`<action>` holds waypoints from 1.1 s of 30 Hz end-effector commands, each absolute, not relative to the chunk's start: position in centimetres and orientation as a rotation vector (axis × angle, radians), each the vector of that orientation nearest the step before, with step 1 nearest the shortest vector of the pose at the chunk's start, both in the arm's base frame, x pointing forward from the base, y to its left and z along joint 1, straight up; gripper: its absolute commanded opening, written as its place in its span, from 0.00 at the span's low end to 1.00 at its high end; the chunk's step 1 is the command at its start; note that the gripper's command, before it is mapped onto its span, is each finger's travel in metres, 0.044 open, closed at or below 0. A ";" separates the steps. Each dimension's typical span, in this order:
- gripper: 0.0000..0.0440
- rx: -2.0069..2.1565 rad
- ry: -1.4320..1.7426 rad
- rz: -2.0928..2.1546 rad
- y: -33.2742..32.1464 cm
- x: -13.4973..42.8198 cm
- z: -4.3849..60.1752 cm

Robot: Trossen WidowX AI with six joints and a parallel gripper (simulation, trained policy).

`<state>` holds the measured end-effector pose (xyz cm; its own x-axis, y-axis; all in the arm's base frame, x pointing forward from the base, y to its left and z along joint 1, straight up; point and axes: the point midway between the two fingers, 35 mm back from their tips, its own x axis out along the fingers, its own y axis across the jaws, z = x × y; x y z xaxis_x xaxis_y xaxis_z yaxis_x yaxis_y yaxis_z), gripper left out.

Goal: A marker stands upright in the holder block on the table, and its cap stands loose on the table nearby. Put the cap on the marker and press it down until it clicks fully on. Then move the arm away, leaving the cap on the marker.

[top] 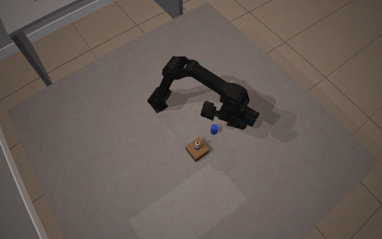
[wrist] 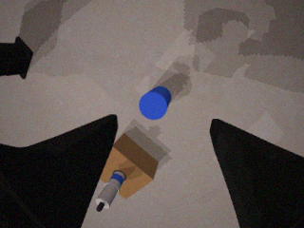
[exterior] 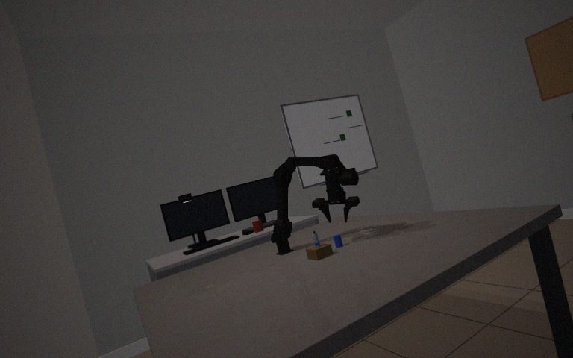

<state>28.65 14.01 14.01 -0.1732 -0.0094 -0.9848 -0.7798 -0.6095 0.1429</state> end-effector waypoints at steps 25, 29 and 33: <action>0.65 -1.610 0.854 2.019 12.7 27.3 7.7; 0.64 -1.632 0.831 2.040 12.7 27.2 6.8; 0.63 -1.659 0.810 2.058 12.6 27.0 6.2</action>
<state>27.27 12.76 6.76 -0.2344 -0.0551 -0.9706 -0.6340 -0.7482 0.1955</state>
